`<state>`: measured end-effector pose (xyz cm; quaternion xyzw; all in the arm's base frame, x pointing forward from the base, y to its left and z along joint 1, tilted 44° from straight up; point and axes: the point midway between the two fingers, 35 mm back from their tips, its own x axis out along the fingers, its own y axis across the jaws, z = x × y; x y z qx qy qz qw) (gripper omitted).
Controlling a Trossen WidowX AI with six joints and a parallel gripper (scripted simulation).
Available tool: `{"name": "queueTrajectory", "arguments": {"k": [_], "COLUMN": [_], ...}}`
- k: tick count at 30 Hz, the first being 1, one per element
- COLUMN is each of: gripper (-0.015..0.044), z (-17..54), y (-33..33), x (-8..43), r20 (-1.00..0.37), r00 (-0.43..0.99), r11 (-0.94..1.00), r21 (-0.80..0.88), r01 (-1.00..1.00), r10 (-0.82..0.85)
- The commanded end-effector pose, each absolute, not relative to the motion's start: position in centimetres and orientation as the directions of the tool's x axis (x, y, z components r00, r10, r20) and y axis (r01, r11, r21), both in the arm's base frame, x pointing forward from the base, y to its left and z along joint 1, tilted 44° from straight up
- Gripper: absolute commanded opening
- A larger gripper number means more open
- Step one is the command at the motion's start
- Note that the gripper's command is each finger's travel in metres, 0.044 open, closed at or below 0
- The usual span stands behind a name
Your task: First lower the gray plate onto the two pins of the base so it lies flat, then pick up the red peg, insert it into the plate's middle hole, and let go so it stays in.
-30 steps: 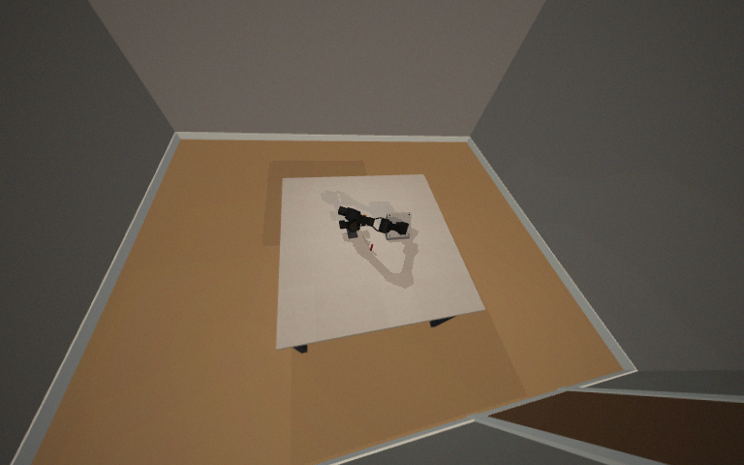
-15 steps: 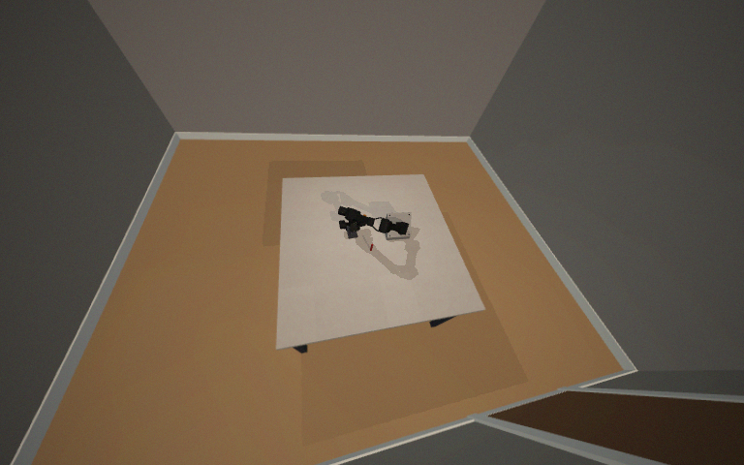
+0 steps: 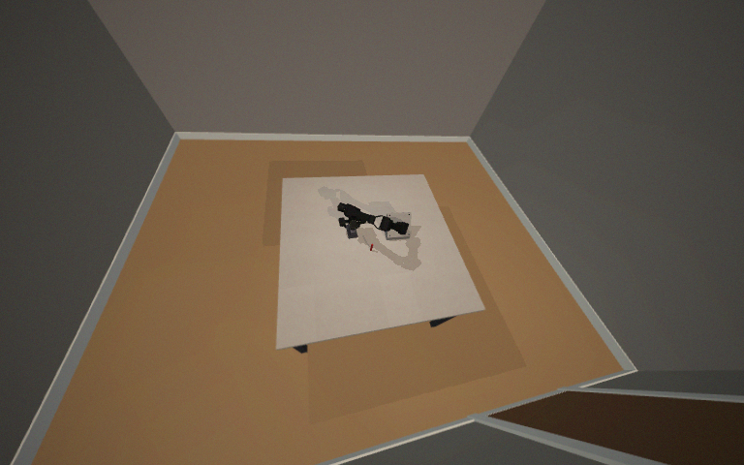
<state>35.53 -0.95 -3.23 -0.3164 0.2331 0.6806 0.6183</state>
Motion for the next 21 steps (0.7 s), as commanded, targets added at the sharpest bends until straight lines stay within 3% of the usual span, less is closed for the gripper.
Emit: {"name": "queueTrajectory", "arguments": {"k": [1,12,17,21], "gripper": [0.044,0.044,0.044,0.044], "z": [1.7,3.1,5.6,7.8], "y": [-5.9,-7.1,-5.2,-3.4], "x": [35.7,36.0,34.7,33.2], "r20": [-0.727,-0.726,-0.726,-0.727], "r00": [-0.018,-0.019,-0.019,-0.02], "r11": [-0.117,-0.107,0.176,0.415], "r21": [-0.086,-0.076,0.192,0.414], "r01": [-0.989,-0.991,-0.965,-0.81], "r10": [0.687,0.688,0.687,0.687]}}
